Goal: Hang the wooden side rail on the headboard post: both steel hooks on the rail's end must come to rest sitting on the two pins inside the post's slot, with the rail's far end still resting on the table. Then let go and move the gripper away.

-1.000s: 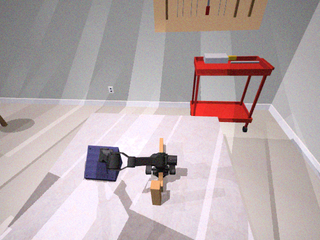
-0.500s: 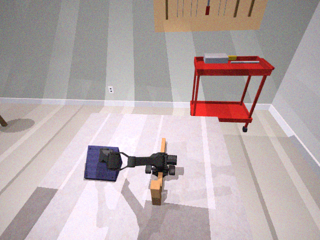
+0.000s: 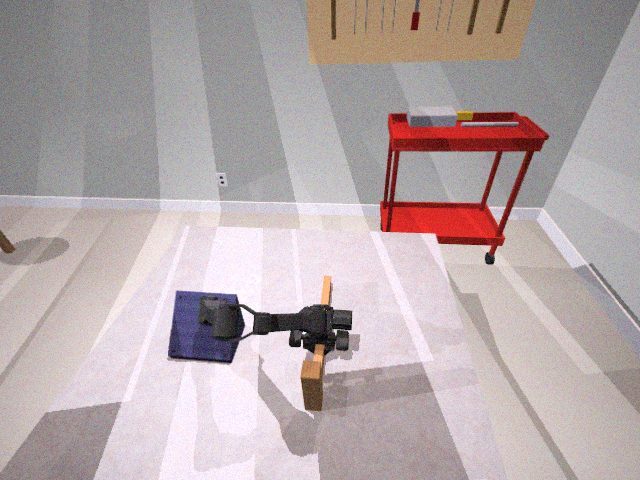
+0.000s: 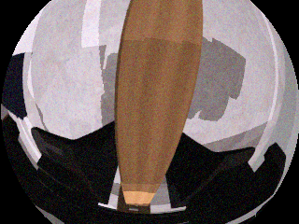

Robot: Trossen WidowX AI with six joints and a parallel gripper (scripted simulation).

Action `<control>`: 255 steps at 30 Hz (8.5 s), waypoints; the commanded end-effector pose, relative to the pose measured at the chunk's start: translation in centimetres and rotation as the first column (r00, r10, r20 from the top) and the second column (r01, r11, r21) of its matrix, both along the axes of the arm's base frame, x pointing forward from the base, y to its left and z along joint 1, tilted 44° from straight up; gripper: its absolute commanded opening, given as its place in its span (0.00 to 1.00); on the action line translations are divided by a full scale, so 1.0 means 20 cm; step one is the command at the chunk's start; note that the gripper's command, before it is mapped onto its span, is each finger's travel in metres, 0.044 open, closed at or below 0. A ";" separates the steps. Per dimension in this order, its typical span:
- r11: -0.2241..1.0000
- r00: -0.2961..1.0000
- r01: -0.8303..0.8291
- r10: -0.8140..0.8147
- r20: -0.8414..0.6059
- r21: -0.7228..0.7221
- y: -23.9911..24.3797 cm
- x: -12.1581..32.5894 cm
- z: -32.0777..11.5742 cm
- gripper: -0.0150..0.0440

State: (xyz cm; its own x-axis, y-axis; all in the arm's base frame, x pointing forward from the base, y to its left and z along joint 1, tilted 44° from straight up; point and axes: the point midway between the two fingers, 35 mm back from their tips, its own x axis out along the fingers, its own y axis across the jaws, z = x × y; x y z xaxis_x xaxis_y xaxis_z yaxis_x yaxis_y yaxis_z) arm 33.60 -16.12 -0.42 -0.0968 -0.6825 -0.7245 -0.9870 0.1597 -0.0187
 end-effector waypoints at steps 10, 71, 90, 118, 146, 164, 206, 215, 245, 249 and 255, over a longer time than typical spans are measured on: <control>1.000 1.000 0.004 -0.004 0.007 -0.001 0.00 -0.01 0.00 0.25; 1.000 1.000 0.008 -0.008 0.007 -0.002 0.03 -0.01 0.03 0.25; 1.000 1.000 0.008 -0.008 0.007 -0.002 0.04 -0.01 0.04 0.25; 1.000 1.000 0.008 -0.008 0.007 -0.002 0.06 -0.01 0.06 0.25; 1.000 1.000 0.008 -0.008 0.007 -0.001 0.07 0.00 0.08 0.25; 1.000 1.000 0.008 -0.008 0.007 -0.001 0.09 0.00 0.09 0.25; 1.000 1.000 0.008 -0.008 0.007 -0.001 0.11 0.00 0.11 0.25; 1.000 1.000 0.008 -0.008 0.007 -0.001 0.10 0.01 0.11 0.25; 1.000 1.000 0.008 -0.008 0.007 -0.001 0.08 0.02 0.12 0.25; 1.000 1.000 0.008 -0.008 0.007 -0.001 0.08 0.02 0.12 0.25; 1.000 1.000 0.008 -0.008 0.007 -0.001 0.07 0.02 0.12 0.25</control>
State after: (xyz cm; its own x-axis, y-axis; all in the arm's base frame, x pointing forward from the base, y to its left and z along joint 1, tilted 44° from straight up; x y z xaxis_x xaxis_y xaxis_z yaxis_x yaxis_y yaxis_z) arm 33.57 -14.84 1.65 -0.1126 -0.6841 -0.7206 -0.9846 0.1746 -0.0119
